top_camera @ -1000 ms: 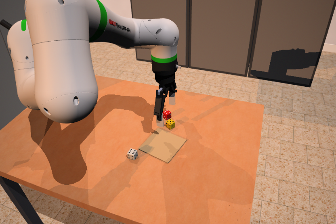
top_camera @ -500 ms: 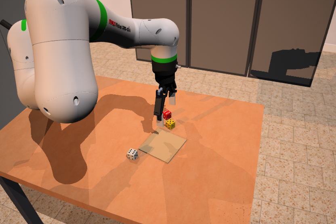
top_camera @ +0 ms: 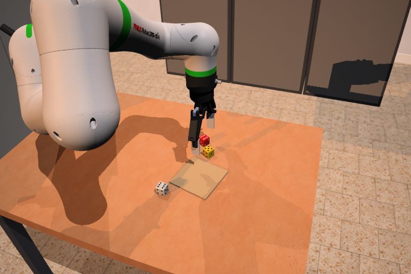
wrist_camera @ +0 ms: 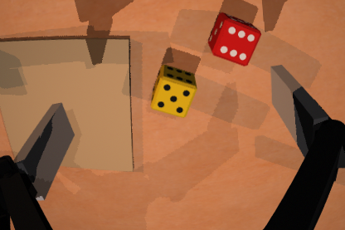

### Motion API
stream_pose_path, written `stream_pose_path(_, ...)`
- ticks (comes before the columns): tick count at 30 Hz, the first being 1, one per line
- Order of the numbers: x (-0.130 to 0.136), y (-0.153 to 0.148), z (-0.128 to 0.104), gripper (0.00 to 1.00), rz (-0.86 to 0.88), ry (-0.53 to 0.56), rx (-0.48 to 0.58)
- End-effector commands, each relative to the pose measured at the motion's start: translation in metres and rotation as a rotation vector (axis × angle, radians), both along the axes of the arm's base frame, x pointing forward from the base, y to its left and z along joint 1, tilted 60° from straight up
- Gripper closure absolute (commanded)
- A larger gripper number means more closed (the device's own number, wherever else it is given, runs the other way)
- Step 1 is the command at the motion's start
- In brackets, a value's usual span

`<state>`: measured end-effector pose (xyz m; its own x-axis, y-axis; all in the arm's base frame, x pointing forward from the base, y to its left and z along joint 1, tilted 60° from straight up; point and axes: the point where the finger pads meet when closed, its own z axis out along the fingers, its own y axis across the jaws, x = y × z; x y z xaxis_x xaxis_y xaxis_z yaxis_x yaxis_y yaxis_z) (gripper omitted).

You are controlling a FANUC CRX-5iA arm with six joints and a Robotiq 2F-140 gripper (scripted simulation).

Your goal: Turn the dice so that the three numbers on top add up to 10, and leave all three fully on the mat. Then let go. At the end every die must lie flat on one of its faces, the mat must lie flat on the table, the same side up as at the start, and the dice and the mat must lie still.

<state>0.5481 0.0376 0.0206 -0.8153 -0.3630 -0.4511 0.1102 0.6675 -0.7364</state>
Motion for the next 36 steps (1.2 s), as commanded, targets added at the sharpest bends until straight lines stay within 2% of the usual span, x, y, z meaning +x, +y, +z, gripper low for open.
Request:
stream_pose_path(1,0.0,0.001,-0.001,0.0,0.0,0.0,0.0)
stream_pose_path(7,-0.004,0.004,-0.009,0.0,0.0,0.0,0.0)
stream_pose_path(18,-0.021,0.021,-0.051,0.0,0.0,0.0,0.0)
stream_pose_path(36,-0.023,0.023,-0.056,0.0,0.0,0.0,0.0)
